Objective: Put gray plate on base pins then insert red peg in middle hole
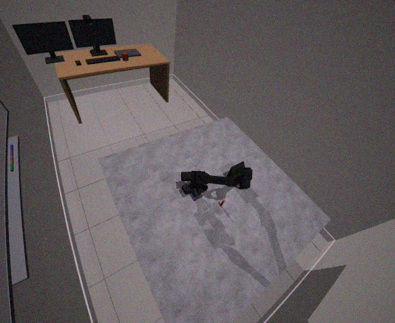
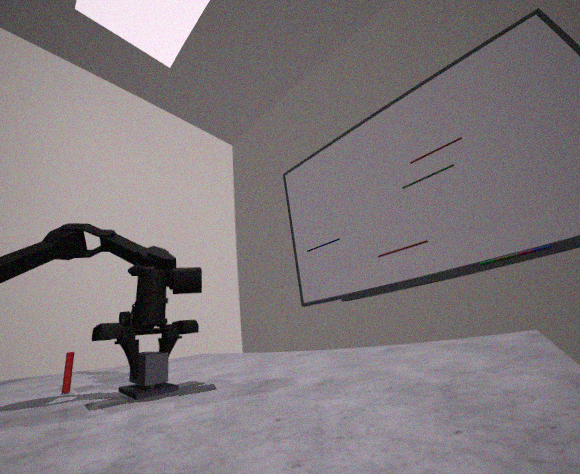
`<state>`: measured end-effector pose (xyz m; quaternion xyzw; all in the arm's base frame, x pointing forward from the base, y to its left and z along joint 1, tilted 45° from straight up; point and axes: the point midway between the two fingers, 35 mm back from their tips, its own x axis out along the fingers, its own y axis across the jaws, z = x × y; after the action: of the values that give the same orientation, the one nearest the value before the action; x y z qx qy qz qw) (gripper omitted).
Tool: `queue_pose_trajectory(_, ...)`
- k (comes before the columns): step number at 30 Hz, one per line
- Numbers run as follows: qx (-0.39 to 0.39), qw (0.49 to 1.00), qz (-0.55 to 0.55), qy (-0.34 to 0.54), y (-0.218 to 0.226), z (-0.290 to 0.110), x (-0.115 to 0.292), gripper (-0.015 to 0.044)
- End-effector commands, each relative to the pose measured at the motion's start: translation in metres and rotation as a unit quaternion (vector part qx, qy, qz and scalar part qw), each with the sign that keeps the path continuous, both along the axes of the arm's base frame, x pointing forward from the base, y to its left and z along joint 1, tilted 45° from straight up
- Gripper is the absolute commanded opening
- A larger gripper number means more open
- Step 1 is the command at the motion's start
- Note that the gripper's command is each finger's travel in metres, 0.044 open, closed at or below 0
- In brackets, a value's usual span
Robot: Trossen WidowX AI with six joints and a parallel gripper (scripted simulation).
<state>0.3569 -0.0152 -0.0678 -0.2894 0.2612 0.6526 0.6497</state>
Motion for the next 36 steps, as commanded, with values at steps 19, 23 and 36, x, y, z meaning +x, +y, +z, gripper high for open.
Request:
queue_pose_trajectory(19, 0.000, 1.000, 0.000, -0.001, -0.001, 0.001, 0.000, 0.0367)
queue_pose_trajectory(23, 0.000, 1.000, 0.000, -0.001, -0.001, 0.001, 0.000, 0.0440)
queue_pose_trajectory(36, -0.001, 1.000, -0.001, 0.002, -0.085, 0.083, 0.000, 0.0440)
